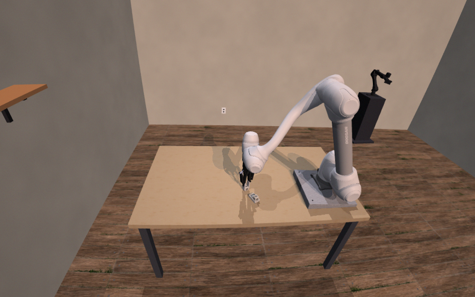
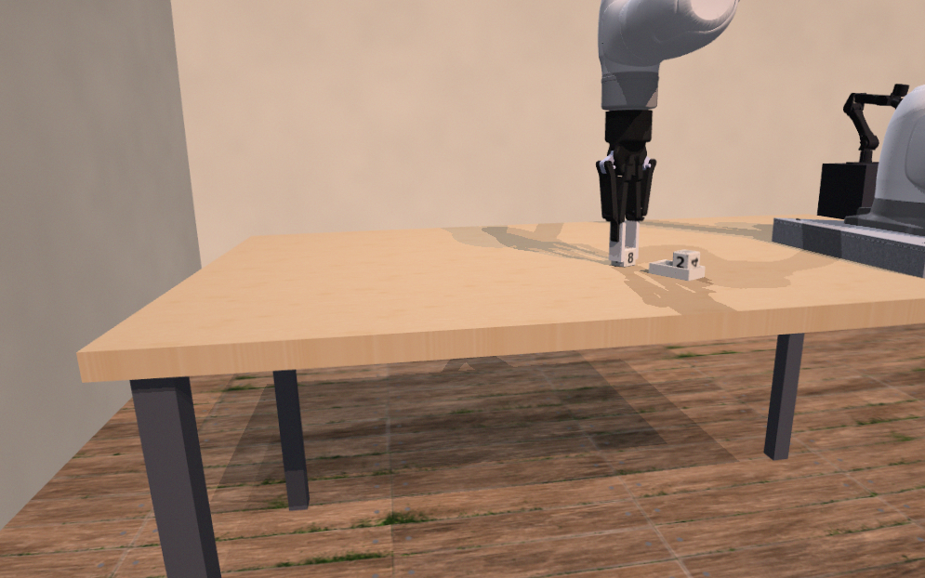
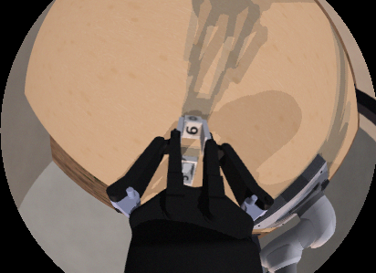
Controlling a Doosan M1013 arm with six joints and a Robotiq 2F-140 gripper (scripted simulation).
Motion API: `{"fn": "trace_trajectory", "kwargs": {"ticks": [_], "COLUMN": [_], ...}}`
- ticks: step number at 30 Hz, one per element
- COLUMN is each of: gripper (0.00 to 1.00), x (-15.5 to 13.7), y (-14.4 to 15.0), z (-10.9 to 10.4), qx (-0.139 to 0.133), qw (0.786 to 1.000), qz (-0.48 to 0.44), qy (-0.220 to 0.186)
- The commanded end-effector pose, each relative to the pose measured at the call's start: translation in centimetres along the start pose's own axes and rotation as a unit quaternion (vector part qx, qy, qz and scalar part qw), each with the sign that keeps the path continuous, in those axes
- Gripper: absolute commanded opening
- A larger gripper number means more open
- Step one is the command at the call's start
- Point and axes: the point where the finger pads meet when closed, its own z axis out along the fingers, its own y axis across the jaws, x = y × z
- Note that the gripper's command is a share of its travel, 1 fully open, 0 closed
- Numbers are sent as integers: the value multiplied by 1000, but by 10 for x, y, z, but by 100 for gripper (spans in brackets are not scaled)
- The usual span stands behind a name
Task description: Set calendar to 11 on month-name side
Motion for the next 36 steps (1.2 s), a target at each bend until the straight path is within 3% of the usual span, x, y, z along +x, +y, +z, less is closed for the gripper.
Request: {"fn": "trace_trajectory", "kwargs": {"ticks": [1, 28, 36], "gripper": [24, 24, 24], "x": [0, 0, 0], "y": [0, 0, 0], "z": [0, 0, -19], "qx": [0, 0, 0], "qw": [1000, 1000, 1000], "qz": [0, 0, 0], "qy": [0, 0, 0]}}
